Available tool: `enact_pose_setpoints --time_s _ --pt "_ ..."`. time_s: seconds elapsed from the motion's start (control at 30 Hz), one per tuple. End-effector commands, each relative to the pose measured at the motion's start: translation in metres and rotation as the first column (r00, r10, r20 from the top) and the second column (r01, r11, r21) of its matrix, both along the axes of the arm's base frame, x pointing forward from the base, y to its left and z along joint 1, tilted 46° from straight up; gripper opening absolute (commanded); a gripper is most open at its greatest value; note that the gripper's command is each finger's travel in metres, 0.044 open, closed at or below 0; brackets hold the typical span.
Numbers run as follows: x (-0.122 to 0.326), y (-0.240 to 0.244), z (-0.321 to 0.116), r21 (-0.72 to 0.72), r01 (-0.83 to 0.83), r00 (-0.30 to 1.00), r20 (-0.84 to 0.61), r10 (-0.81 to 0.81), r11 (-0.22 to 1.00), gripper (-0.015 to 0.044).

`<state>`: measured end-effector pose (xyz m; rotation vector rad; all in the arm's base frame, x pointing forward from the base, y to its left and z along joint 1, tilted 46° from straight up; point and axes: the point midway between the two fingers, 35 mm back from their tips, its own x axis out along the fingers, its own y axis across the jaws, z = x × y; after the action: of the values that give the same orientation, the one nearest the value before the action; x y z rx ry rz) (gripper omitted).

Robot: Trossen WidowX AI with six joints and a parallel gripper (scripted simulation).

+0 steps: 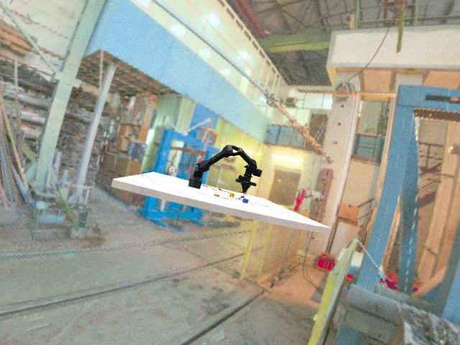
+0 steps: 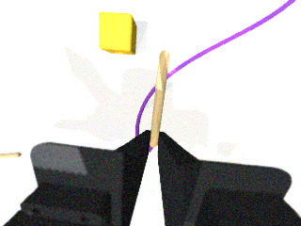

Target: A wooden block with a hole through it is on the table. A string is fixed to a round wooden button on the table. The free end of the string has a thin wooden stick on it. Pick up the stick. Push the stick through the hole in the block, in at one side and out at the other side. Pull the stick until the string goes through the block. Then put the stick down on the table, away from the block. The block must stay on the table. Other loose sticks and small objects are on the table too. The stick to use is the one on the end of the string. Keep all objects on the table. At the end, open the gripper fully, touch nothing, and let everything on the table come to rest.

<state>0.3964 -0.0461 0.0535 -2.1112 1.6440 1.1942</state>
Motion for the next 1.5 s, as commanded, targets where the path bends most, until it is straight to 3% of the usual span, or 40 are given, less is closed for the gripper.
enact_pose_setpoints --time_s 0.0,1.47 --pt "0.001 -0.001 0.001 0.004 -0.006 1.0 -0.01 0.006 1.0 0.0" --pt "0.029 -0.035 0.038 0.004 -0.005 1.0 -0.006 0.005 1.0 0.0"
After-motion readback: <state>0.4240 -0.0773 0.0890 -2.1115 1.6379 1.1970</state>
